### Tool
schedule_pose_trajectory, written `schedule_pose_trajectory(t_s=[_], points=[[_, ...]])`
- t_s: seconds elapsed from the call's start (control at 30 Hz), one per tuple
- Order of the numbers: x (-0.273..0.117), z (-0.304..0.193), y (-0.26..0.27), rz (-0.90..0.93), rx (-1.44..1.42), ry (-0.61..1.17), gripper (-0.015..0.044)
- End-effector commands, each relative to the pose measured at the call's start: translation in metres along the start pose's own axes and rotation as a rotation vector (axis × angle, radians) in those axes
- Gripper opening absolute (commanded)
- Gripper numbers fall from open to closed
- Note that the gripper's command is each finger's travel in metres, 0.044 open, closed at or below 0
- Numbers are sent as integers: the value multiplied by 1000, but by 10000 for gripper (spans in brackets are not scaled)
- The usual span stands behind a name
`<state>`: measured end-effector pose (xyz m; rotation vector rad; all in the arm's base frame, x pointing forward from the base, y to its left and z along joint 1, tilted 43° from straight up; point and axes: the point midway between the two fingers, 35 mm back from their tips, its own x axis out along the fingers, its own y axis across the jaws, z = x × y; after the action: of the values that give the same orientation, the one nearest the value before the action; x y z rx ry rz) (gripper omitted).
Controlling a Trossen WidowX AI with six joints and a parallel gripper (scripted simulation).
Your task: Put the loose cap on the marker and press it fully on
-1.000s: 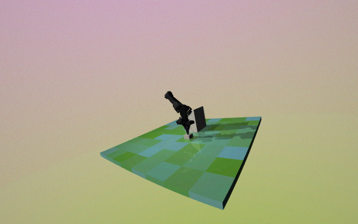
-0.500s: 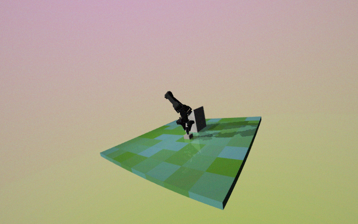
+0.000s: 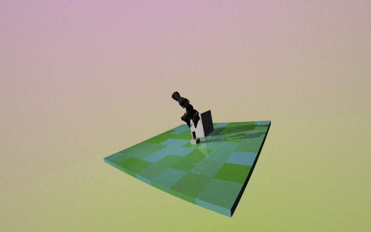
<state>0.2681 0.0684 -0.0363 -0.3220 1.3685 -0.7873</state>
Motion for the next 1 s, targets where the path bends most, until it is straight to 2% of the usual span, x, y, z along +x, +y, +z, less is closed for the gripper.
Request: schedule_pose_trajectory(t_s=[0.0,0.1,0.47,0.97], points=[[3,-2,0,-8,-127,12,361],[7,-2,1,-8,-265,11,282],[7,-2,1,-8,-265,11,0],[12,-2,1,-8,-265,11,0]])
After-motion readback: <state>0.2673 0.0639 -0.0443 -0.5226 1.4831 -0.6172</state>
